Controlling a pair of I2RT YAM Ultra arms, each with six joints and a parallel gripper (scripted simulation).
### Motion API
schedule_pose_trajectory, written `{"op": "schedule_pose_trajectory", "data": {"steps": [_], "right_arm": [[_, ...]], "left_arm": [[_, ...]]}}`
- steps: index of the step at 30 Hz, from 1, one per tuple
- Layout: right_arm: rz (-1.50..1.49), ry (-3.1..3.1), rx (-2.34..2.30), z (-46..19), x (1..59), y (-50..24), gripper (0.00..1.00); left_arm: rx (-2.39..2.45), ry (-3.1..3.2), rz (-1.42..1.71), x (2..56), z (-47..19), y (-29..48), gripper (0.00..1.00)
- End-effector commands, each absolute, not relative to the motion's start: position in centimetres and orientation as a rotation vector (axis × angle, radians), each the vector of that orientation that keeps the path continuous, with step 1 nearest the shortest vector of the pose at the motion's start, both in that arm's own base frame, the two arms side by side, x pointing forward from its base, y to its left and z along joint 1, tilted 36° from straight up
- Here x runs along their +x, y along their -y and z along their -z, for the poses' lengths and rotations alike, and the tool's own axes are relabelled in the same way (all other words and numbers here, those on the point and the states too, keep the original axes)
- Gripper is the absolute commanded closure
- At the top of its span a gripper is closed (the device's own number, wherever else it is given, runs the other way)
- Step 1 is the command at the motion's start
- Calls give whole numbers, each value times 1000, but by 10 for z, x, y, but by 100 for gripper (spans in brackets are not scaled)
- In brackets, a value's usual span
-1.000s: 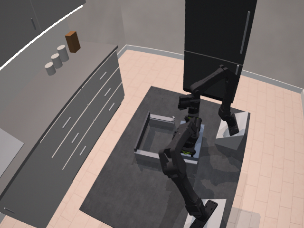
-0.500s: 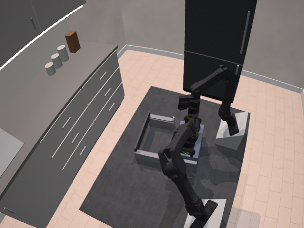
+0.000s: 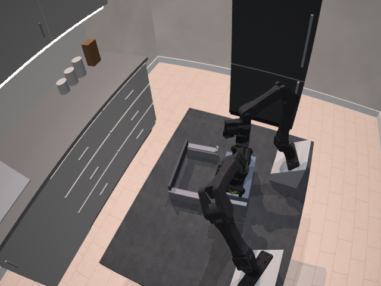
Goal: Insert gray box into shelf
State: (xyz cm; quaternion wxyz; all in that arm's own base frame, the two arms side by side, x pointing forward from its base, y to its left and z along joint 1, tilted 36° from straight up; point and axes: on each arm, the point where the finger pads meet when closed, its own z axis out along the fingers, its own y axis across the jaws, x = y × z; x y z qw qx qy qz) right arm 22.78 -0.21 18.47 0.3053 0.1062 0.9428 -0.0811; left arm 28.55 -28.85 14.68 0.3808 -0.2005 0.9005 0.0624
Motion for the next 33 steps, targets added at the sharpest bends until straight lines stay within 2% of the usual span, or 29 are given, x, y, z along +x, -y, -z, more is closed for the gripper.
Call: {"op": "schedule_pose_trajectory", "data": {"steps": [1, 33], "right_arm": [[191, -2429, 259, -211, 229, 0, 84], [208, -2406, 281, -226, 251, 9, 84]], "left_arm": [[-495, -2264, -22, 279, -184, 308, 84], [-482, -2267, -53, 295, -200, 294, 84]]}}
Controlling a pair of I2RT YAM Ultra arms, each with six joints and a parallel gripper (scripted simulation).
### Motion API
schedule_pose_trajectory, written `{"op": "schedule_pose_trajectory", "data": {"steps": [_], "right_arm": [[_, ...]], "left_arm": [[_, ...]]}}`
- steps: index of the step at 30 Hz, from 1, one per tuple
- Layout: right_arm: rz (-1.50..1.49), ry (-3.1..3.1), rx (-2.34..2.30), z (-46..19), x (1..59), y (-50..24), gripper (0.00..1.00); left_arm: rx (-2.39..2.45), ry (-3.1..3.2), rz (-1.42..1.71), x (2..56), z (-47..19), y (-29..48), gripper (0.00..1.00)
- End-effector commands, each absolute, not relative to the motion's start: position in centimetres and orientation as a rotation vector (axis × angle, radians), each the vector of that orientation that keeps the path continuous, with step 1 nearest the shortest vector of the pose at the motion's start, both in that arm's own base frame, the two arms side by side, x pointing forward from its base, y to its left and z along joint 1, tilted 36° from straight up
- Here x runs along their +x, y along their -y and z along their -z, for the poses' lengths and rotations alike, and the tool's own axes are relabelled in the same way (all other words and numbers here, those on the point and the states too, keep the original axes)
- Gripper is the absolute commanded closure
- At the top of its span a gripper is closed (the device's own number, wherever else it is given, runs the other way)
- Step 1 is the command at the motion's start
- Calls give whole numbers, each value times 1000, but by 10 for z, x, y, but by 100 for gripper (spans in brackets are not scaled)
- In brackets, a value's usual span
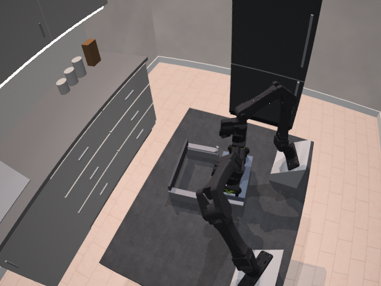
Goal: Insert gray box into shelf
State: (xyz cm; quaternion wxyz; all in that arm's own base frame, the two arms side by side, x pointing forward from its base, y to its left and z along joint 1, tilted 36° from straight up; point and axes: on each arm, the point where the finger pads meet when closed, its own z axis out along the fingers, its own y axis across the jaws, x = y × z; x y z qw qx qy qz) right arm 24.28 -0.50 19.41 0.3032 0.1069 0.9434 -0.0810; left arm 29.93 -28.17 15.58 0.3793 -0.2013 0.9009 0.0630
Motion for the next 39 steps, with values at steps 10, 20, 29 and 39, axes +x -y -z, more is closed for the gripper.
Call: {"op": "schedule_pose_trajectory", "data": {"steps": [10, 20, 29, 39], "right_arm": [[210, -2417, 278, -229, 258, 9, 84], [223, -2422, 278, -236, 272, 14, 84], [230, -2444, 279, -240, 275, 16, 84], [235, -2435, 279, -252, 290, 20, 84]], "left_arm": [[-491, -2264, -49, 302, -205, 291, 84], [-484, -2260, -50, 313, -215, 286, 84], [-485, -2262, -51, 320, -220, 283, 84], [-486, -2254, -45, 334, -235, 275, 84]]}}
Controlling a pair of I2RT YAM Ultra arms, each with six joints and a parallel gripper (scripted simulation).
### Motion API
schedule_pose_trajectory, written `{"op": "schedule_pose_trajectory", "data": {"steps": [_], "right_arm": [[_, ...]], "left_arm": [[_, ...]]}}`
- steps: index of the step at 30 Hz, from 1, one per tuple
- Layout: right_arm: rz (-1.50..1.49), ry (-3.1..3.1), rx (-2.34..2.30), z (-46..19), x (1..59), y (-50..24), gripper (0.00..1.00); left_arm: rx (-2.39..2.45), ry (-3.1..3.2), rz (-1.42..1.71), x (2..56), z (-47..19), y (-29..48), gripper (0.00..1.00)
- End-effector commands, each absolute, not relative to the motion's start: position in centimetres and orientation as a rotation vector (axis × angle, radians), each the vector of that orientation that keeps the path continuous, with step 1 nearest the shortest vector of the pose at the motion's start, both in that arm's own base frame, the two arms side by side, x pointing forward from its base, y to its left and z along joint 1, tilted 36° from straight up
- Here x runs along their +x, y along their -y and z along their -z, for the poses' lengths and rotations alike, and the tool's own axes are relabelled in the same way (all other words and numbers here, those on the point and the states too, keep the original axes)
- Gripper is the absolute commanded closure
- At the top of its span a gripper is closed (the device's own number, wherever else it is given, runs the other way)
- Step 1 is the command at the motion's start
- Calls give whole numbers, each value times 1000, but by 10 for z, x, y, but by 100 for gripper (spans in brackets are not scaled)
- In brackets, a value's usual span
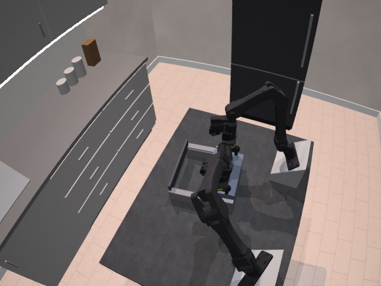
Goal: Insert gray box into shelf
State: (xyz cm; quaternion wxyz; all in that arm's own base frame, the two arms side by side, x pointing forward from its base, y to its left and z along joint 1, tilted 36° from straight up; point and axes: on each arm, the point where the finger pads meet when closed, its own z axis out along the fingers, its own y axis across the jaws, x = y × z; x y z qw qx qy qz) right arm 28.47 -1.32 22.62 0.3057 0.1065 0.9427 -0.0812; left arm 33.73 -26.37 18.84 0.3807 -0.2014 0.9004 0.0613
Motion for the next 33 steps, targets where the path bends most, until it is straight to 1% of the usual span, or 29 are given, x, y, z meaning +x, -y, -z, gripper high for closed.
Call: {"op": "schedule_pose_trajectory", "data": {"steps": [1, 7, 8, 12, 17, 19, 21, 27, 29, 30, 33], "right_arm": [[235, -2435, 279, -253, 291, 20, 84], [235, -2429, 285, -259, 292, 22, 84], [246, -2461, 283, -251, 297, 22, 84], [220, -2401, 259, -268, 294, 15, 84], [238, -2411, 287, -266, 294, 23, 84], [253, -2445, 292, -255, 302, 25, 84], [228, -2407, 264, -264, 299, 17, 84], [245, -2412, 286, -267, 295, 24, 84], [247, -2414, 285, -267, 296, 24, 84], [258, -2456, 275, -254, 301, 22, 84], [231, -2412, 267, -265, 304, 19, 84]], "left_arm": [[-486, -2254, -45, 335, -236, 275, 84], [-494, -2254, -46, 339, -236, 274, 84], [-493, -2253, -37, 339, -239, 274, 84], [-507, -2243, -27, 342, -241, 274, 84], [-506, -2237, -13, 344, -242, 278, 84], [-496, -2248, -41, 343, -239, 274, 84], [-508, -2240, -25, 345, -240, 275, 84], [-499, -2244, -36, 344, -240, 275, 84], [-499, -2241, -36, 347, -236, 278, 84], [-498, -2241, -37, 348, -236, 277, 84], [-491, -2246, -54, 348, -240, 271, 84]]}}
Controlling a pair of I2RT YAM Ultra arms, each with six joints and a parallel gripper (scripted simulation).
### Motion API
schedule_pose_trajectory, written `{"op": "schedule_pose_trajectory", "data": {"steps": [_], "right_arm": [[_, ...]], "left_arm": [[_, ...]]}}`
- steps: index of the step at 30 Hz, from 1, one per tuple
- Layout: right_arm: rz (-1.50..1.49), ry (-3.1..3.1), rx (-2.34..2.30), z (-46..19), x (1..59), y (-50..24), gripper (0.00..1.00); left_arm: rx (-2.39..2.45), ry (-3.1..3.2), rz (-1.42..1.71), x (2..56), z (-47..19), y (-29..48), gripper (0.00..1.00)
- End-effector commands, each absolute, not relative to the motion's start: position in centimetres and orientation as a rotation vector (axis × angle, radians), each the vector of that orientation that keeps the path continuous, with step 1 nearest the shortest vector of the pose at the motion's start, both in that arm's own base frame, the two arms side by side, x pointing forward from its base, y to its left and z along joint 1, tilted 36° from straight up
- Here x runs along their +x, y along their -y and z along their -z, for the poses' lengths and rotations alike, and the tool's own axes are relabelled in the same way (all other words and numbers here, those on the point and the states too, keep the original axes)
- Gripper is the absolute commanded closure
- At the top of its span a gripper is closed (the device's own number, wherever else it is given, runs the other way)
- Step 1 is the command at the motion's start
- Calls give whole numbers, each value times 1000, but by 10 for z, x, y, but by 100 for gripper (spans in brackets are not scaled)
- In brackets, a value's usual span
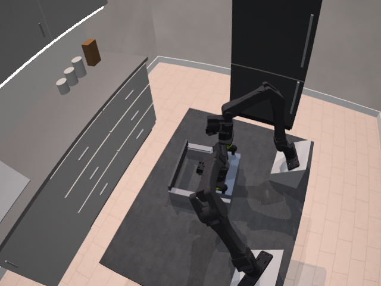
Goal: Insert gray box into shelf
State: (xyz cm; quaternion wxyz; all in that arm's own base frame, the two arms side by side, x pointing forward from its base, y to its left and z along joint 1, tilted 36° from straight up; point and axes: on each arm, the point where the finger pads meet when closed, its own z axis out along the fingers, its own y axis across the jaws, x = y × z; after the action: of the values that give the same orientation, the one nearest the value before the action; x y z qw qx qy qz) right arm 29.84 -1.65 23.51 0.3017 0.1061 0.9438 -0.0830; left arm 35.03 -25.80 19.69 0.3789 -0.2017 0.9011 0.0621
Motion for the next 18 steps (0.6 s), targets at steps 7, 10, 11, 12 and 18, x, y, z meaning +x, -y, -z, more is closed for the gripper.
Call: {"op": "schedule_pose_trajectory", "data": {"steps": [7, 10, 11, 12, 18], "right_arm": [[237, -2407, 278, -269, 307, 22, 84], [247, -2441, 279, -265, 309, 25, 84], [241, -2426, 271, -269, 310, 22, 84], [246, -2415, 289, -272, 311, 27, 84], [255, -2431, 285, -274, 314, 29, 84]], "left_arm": [[-498, -2241, -51, 350, -244, 269, 84], [-486, -2245, -53, 352, -246, 268, 84], [-487, -2245, -53, 354, -247, 267, 84], [-489, -2244, -51, 356, -249, 266, 84], [-491, -2245, -58, 361, -250, 265, 84]]}}
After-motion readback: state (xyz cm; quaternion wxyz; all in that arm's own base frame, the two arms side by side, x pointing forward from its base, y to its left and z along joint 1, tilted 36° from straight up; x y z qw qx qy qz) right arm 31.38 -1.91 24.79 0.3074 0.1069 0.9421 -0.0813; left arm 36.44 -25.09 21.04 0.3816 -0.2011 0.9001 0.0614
